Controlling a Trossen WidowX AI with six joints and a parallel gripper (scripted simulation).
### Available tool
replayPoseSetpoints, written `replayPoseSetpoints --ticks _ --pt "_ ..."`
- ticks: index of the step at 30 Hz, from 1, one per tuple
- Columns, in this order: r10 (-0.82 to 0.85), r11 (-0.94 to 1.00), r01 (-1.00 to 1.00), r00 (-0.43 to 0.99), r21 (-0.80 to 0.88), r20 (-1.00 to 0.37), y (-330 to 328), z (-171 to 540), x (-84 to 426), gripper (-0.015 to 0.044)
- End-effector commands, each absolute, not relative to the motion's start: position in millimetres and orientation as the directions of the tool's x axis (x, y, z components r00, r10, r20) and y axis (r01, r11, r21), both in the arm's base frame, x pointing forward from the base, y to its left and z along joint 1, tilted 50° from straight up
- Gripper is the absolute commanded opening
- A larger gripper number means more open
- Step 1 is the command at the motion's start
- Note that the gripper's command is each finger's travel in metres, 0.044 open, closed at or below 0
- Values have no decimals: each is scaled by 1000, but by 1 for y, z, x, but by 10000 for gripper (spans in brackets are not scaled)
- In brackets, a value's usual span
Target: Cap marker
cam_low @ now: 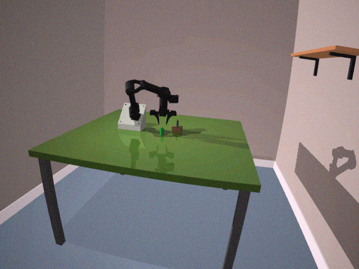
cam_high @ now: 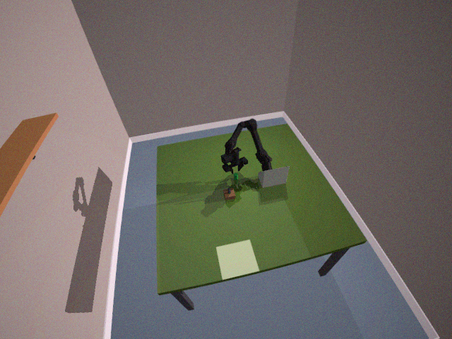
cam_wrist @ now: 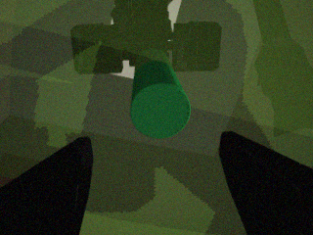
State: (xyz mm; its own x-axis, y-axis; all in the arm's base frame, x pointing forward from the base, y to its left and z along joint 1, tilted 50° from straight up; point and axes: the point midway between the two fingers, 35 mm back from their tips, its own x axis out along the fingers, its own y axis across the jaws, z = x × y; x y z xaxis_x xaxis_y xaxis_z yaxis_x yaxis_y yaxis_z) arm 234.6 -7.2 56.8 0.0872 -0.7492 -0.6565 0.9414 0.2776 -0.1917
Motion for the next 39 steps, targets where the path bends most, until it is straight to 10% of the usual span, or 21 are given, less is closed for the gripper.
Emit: replayPoseSetpoints --ticks 1,39 --pt "-756 277 940 84 -200 -650 -17 50 234 250" --pt "-757 276 940 84 -200 -648 -58 17 237 224"
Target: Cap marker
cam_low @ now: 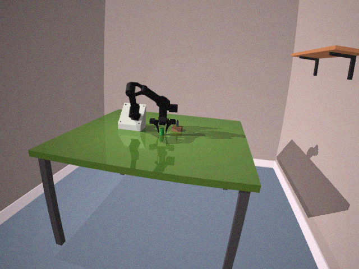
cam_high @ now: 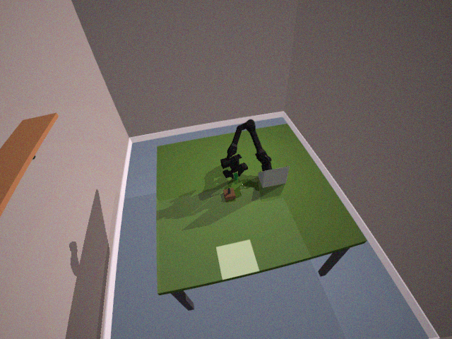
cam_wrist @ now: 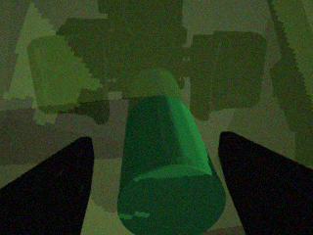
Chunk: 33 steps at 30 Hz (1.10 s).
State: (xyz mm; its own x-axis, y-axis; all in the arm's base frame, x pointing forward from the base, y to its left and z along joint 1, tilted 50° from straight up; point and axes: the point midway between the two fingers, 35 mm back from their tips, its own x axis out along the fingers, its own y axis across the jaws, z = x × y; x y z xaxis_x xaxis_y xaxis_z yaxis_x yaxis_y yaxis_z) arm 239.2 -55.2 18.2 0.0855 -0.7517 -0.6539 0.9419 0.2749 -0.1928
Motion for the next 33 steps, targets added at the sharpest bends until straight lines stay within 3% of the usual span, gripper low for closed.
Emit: replayPoseSetpoints --ticks 1,2,12,16,33 --pt "-757 276 940 84 -200 -648 -58 17 237 197" --pt "-757 276 940 84 -200 -648 -58 17 237 171" --pt "-757 276 940 84 -200 -648 -58 17 238 104" --pt "-756 277 940 85 -200 -650 -53 20 238 0" --pt "-753 278 940 84 -200 -652 -22 45 236 0"
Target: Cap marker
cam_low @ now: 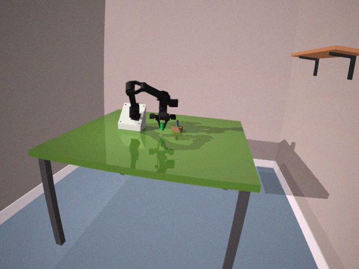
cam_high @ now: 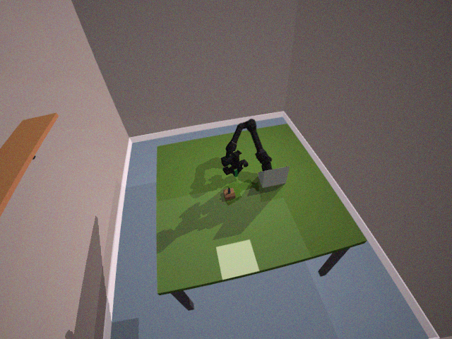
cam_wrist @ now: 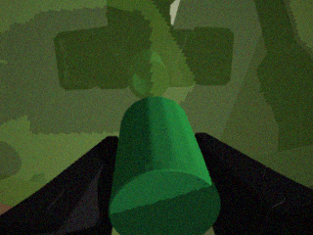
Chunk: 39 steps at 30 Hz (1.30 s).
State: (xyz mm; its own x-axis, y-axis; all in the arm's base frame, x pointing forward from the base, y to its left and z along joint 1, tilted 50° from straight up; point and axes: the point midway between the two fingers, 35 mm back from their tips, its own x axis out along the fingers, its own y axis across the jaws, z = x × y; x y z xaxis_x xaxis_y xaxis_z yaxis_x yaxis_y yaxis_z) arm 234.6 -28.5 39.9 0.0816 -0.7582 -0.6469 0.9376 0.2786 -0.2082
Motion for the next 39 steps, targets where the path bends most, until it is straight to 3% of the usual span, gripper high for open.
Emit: replayPoseSetpoints --ticks 1,39 --pt "-753 278 940 84 -200 -652 -20 46 235 0" --pt "-747 282 939 87 -196 -659 55 28 279 0"
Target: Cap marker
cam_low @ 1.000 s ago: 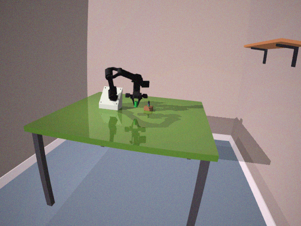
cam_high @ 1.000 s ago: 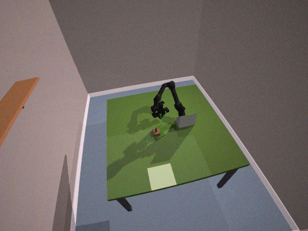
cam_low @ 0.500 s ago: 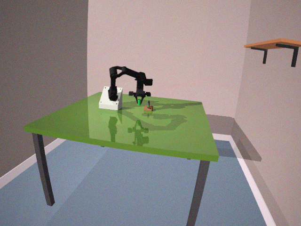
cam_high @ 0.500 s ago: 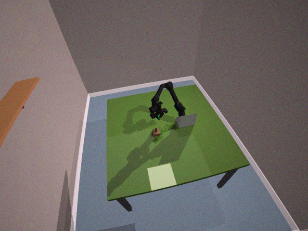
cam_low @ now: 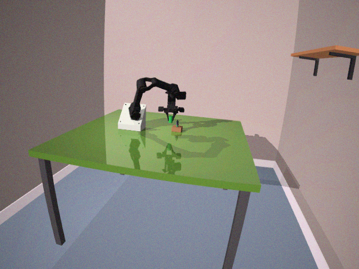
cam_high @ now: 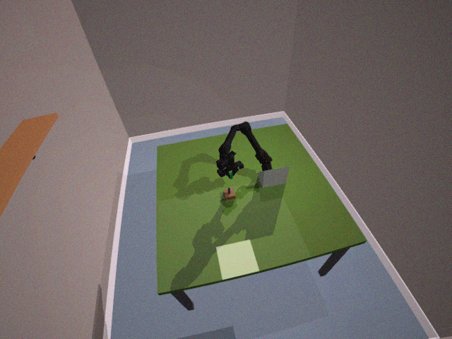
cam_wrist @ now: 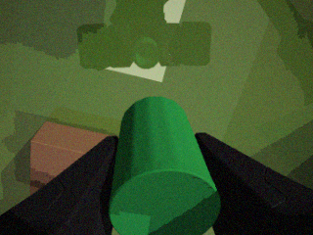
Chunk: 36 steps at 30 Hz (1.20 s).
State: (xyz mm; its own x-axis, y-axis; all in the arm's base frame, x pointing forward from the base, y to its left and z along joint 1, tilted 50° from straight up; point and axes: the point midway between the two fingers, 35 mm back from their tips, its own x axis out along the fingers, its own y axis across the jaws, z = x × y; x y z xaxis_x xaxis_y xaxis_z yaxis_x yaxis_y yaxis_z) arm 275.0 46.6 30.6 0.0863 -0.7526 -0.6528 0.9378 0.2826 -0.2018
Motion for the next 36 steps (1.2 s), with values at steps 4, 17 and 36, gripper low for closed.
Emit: replayPoseSetpoints --ticks 4,17,36 --pt "-747 282 939 87 -196 -659 64 22 284 0" --pt "-748 281 940 87 -195 -659 94 2 295 0" --pt "-750 278 941 87 -194 -655 125 -26 303 0"
